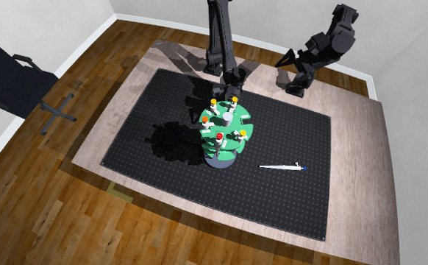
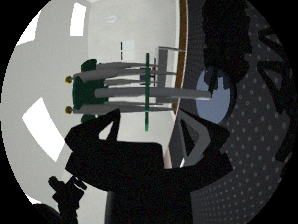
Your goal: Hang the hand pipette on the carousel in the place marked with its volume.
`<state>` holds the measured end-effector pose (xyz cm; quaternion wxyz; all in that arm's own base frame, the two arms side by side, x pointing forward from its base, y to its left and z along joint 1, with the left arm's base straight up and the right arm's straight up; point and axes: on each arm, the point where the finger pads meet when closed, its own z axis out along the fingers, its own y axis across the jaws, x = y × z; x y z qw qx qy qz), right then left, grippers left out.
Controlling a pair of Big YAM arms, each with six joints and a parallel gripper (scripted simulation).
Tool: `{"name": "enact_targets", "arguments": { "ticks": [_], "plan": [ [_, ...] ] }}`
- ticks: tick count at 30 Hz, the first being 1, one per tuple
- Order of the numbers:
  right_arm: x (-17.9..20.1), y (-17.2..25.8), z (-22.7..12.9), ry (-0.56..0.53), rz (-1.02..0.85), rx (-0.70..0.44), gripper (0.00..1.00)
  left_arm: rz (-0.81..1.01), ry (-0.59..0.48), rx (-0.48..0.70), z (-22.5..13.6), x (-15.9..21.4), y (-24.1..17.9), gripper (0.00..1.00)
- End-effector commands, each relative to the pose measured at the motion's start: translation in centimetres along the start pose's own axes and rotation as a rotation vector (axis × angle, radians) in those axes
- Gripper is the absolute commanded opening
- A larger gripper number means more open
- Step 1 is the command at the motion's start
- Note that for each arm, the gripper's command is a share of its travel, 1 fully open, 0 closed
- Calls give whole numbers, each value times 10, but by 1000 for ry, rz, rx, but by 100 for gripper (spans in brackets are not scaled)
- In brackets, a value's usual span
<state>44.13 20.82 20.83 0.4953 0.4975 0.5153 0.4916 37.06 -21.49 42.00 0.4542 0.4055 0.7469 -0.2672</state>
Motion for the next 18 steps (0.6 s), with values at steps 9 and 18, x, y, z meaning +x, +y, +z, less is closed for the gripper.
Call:
{"name": "enact_targets", "arguments": {
  "ticks": [9, 18],
  "plan": [
    [-2, 37, 32, -17, 50, -56, 86, 57, -53, -18, -11, -26, 2, 100],
    [-1, 32, 41, -17, 37, -41, 79, 57, -53, -18, -11, -26, 2, 100]
  ]
}}
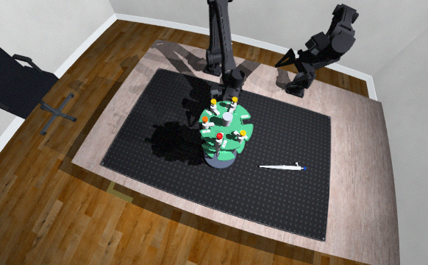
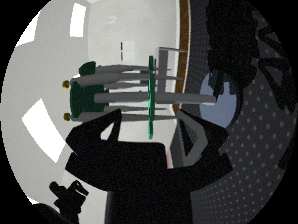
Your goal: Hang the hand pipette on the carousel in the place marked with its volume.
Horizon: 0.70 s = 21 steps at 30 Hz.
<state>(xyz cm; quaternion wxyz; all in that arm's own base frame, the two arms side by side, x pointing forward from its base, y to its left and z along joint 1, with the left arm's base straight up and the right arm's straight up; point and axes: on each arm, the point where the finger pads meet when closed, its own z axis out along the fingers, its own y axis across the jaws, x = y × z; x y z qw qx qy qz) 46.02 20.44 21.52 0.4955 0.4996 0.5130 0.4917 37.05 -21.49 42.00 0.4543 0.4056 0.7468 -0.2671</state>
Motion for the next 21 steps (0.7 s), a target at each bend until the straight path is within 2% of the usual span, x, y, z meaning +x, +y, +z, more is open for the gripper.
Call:
{"name": "enact_targets", "arguments": {
  "ticks": [1, 7, 14, 15, 21],
  "plan": [
    [3, 25, 22, -13, 33, -41, 78, 57, -53, -18, -10, -26, 2, 100],
    [3, 26, 21, -14, 36, -45, 77, 57, -53, -18, -10, -26, 2, 100],
    [1, 28, 8, -5, 38, -48, 19, 57, -53, -18, -10, -26, 2, 100],
    [1, 28, 8, -5, 39, -50, 14, 57, -53, -18, -10, -26, 2, 100],
    [0, 28, 6, -6, 40, -50, 0, 57, -53, -18, -10, -26, 2, 100]
  ]
}}
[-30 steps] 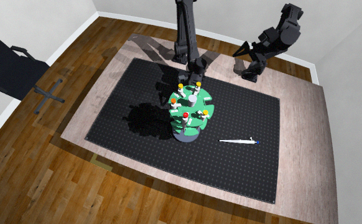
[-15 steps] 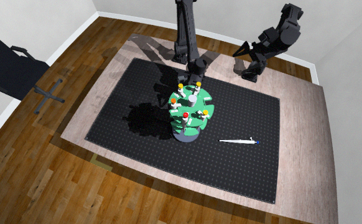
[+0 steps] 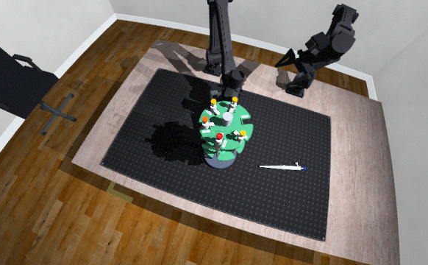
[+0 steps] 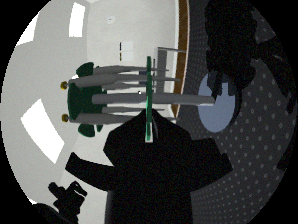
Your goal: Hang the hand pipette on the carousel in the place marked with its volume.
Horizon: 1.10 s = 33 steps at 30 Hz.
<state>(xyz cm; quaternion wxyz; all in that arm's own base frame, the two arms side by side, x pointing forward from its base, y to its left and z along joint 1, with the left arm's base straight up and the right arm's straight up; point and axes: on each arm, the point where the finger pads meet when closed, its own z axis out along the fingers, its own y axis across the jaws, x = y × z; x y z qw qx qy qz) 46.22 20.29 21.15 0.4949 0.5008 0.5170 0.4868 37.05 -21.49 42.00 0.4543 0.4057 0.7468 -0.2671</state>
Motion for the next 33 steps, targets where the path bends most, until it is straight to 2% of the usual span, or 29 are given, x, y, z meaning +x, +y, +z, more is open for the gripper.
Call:
{"name": "enact_targets", "arguments": {
  "ticks": [1, 8, 13, 20, 30, 33],
  "plan": [
    [1, 32, 3, -5, 47, -61, 0, 57, -53, -18, -10, -26, 2, 100],
    [-6, 33, 5, 7, 43, -67, 0, 57, -53, -18, -10, -26, 2, 100],
    [-13, 18, 4, 116, 14, -45, 0, 57, -53, -18, -10, -26, 2, 100],
    [-21, 32, 9, 184, 20, -76, 0, 57, -53, -18, -10, -26, 2, 100],
    [-32, 40, 23, 346, 9, -97, 0, 57, -53, -18, -10, -26, 2, 100],
    [-33, 26, 27, 396, 2, -68, 0, 57, -53, -18, -10, -26, 2, 100]
  ]
}}
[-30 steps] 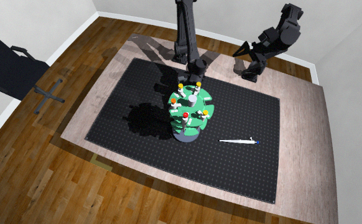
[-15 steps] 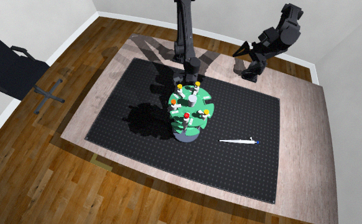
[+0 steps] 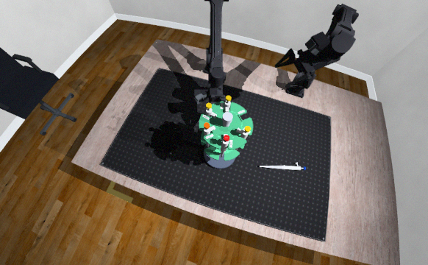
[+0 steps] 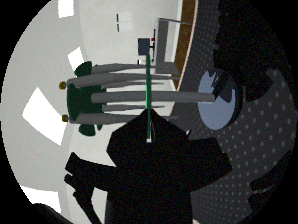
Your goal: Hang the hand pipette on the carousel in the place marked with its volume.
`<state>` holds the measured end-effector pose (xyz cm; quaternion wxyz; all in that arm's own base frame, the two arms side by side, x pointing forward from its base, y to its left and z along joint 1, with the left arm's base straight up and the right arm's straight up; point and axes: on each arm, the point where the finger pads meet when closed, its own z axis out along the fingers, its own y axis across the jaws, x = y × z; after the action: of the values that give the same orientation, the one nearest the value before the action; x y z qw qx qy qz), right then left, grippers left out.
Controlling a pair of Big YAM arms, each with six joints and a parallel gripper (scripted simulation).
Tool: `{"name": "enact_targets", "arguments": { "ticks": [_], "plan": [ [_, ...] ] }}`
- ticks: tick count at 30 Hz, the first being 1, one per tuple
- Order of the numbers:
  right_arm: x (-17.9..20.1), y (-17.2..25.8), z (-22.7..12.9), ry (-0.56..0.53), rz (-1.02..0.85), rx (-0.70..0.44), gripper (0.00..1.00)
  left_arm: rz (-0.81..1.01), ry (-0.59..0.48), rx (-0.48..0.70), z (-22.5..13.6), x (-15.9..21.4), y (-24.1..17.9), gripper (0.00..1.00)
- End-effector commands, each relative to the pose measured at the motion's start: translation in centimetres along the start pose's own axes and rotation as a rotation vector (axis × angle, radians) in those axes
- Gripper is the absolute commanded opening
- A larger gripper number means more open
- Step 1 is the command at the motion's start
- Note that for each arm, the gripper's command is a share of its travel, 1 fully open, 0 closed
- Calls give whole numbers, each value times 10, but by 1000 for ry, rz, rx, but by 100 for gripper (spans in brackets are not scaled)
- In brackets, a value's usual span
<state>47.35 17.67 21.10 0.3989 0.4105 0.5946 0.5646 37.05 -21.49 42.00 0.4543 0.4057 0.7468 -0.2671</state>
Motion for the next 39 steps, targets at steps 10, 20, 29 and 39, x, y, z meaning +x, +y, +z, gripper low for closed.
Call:
{"name": "enact_targets", "arguments": {
  "ticks": [10, 20, 29, 39],
  "plan": [
    [-28, 31, 18, 177, -18, -85, 0, 70, -84, -30, -18, -44, 3, 100],
    [-39, 31, 23, 298, -30, -87, 0, 41, -159, -61, -20, -64, 10, 100],
    [-44, 28, 26, 346, -28, -75, 0, 36, -196, -73, -22, -74, 13, 100],
    [-38, 32, 16, 348, -32, -83, 57, 35, -200, -74, -23, -75, 13, 100]
  ]
}}
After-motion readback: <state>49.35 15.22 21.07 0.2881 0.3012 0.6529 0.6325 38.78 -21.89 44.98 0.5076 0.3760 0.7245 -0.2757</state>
